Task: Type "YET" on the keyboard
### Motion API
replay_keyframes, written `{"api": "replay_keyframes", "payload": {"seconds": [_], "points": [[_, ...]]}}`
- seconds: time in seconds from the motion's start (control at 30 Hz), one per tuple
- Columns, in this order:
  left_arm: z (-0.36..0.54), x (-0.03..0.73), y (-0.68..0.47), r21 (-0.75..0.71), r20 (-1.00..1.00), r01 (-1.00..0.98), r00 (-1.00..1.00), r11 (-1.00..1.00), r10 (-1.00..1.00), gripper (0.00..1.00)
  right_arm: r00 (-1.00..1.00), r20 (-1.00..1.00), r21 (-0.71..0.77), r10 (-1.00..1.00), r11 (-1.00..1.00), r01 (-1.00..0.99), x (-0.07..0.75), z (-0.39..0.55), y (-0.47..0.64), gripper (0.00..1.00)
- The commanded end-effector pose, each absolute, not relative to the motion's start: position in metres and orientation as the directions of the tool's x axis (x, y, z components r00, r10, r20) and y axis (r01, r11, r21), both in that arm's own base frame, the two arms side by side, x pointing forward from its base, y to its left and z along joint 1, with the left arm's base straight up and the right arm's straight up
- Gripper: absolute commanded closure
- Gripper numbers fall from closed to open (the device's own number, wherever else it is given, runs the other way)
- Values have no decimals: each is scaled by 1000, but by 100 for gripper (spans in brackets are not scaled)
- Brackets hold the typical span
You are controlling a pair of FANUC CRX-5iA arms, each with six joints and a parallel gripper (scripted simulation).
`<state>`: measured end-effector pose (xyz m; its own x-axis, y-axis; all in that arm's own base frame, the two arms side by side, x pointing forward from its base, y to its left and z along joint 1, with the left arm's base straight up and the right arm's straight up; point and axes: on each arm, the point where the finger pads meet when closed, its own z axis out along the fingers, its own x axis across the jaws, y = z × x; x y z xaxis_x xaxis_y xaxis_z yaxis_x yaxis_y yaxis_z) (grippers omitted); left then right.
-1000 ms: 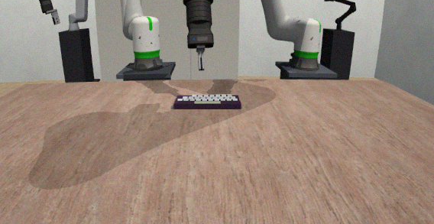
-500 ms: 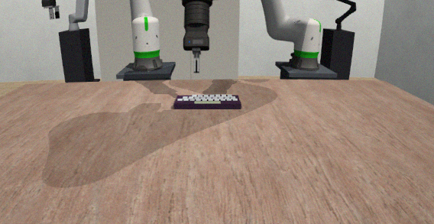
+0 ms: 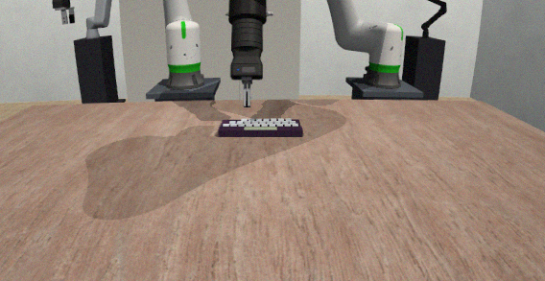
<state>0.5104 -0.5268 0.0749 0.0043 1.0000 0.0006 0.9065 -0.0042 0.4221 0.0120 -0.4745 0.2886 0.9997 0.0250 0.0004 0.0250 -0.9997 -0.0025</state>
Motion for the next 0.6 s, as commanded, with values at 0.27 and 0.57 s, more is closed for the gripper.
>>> {"api": "replay_keyframes", "payload": {"seconds": [0.27, 0.57], "points": [[51, 511, -527, 424, -1, 906, 4, -3, 1000, 100, 1000, 0, 0, 25, -1000, 25, 12, 290, -475, 0], [47, 511, -527, 424, -1, 906, 4, -3, 1000, 100, 1000, 0, 0, 25, -1000, 25, 12, 290, -475, 0]]}}
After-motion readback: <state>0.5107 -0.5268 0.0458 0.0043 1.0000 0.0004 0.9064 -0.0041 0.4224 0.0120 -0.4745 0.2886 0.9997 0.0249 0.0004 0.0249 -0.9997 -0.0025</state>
